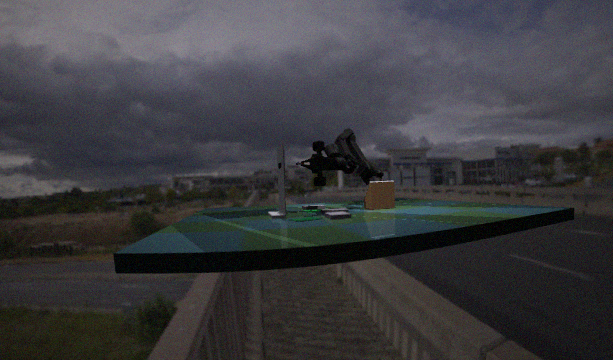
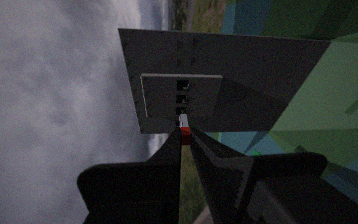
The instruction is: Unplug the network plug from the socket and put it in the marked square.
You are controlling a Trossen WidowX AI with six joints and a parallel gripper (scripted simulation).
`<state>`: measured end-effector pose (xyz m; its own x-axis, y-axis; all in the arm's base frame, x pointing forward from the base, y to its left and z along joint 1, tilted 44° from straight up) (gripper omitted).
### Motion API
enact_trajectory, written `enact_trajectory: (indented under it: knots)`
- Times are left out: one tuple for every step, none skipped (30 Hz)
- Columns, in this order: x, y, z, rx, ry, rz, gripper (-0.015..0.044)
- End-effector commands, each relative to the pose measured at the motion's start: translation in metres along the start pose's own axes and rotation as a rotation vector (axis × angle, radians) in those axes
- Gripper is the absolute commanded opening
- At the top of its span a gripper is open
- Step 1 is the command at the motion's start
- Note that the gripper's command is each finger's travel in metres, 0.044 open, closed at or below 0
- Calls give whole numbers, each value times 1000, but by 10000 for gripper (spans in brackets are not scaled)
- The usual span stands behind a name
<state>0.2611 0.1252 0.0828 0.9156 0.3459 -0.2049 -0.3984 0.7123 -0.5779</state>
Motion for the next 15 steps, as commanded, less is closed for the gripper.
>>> enact_trajectory:
  knots:
    - [0,2,8,7,-1,-4,0]
    - [0,2,10,8,-1,-4,0]
    - [-1,3,12,8,0,-4,0]
    - [-1,4,14,9,0,-4,0]
    - [-2,5,17,9,1,-4,0]
    - [-2,6,19,9,1,-3,0]
    - [-3,6,21,10,1,-3,0]
    - [-4,7,23,10,2,-3,0]
    - [-4,8,25,10,2,-3,0]
    - [-5,9,27,11,2,-3,0]
    - [-6,9,29,11,3,-3,0]
    - [-7,10,31,11,3,-3,0]
    - [-7,11,34,11,3,-3,0]
    - [-8,12,36,12,4,-3,0]
    - [-9,12,38,12,4,-3,0]
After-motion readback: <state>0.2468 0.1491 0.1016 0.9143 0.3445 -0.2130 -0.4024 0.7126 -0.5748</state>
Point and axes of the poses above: the point midway between the two fingers, 35 mm back from their tips, its own x axis out along the fingers, its own z axis across the jaws, y = z × x, the point moved 5 cm from there along -x, back along the fingers, and after that the axes turned 7 degrees about x, right-handed, at the moved point
